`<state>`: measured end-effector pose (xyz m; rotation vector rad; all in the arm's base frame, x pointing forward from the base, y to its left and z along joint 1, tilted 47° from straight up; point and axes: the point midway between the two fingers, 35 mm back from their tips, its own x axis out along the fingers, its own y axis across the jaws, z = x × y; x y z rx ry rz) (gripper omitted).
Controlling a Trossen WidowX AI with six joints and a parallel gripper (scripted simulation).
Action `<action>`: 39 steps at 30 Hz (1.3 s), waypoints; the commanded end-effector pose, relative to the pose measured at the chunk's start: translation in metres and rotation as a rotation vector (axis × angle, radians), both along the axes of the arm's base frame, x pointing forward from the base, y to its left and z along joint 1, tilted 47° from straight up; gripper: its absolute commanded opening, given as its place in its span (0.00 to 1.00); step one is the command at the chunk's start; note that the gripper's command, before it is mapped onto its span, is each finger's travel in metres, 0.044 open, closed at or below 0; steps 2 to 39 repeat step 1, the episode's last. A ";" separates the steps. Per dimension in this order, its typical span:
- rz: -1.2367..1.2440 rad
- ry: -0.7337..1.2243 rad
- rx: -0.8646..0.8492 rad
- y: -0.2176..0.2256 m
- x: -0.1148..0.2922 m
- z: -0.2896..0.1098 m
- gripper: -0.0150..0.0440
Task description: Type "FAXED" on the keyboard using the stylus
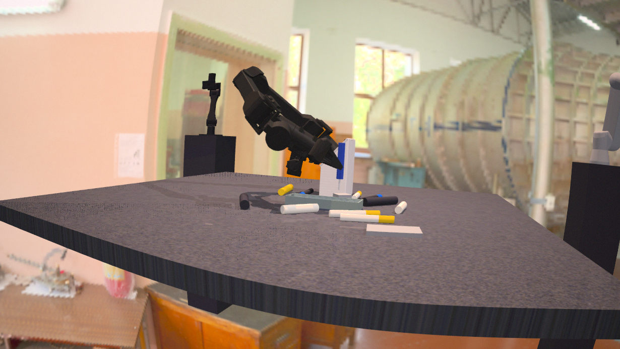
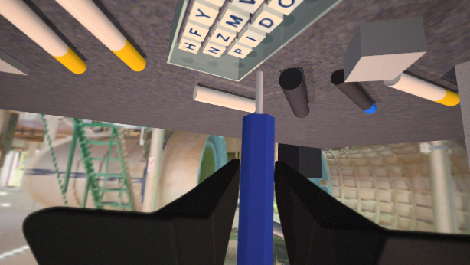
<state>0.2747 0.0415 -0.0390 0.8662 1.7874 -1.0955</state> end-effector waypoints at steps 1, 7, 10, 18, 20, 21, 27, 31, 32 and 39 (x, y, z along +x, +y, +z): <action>0.001 0.000 0.000 0.000 0.000 0.000 0.39; 0.001 0.000 0.000 0.000 0.000 0.000 0.39; 0.001 0.000 0.000 0.000 0.000 0.000 0.39; 0.001 0.000 0.000 0.000 0.000 0.000 0.39; 0.001 0.000 0.000 0.000 0.000 0.000 0.39; 0.001 0.000 0.000 0.000 0.000 0.000 0.39; 0.001 0.000 0.000 0.000 0.000 0.000 0.39; 0.001 0.000 0.000 0.000 0.000 0.000 0.39; 0.001 0.000 0.000 0.000 0.000 0.000 0.39; 0.001 0.000 0.000 0.000 0.000 0.000 0.39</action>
